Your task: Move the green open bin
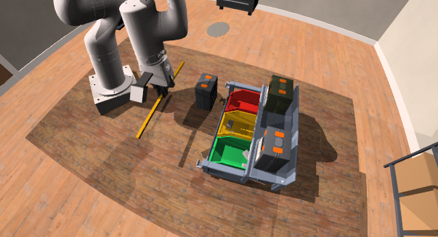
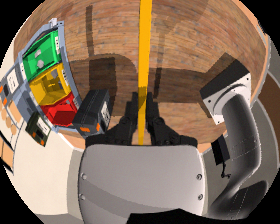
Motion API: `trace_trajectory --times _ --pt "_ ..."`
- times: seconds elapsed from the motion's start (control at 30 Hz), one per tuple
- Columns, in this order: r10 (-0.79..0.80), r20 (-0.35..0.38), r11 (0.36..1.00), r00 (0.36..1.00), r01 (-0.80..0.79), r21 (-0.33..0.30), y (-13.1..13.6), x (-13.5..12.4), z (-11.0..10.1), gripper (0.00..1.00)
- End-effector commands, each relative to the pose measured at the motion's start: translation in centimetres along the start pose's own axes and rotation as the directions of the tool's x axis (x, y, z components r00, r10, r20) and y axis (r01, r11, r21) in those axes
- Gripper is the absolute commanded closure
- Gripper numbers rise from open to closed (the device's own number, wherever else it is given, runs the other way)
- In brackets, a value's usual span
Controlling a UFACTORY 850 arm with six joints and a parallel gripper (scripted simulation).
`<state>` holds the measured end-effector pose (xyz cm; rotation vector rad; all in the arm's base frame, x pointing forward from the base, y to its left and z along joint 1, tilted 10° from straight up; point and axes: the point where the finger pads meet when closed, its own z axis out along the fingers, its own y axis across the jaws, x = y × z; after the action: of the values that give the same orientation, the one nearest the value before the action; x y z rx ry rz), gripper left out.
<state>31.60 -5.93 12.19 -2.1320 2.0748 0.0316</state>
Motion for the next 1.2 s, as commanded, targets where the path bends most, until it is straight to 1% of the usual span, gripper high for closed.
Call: trace_trajectory --times 0.0,0.2,0.37,0.77,0.93,1.17 --pt "-0.001 0.002 1.0 1.0 0.001 0.006 -0.1 0.0 0.0 1.0" --pt "-0.001 0.002 1.0 1.0 0.001 0.006 -0.1 0.0 0.0 1.0" --pt "-0.001 0.002 1.0 1.0 0.001 0.006 -0.2 0.0 2.0 1.0" --pt "-0.001 0.002 1.0 1.0 0.001 0.006 -0.2 0.0 2.0 1.0" --pt "-0.001 0.002 1.0 1.0 0.001 0.006 -0.2 0.0 4.0 1.0" --pt "-0.001 0.002 1.0 1.0 0.001 0.006 -0.2 0.0 4.0 1.0"
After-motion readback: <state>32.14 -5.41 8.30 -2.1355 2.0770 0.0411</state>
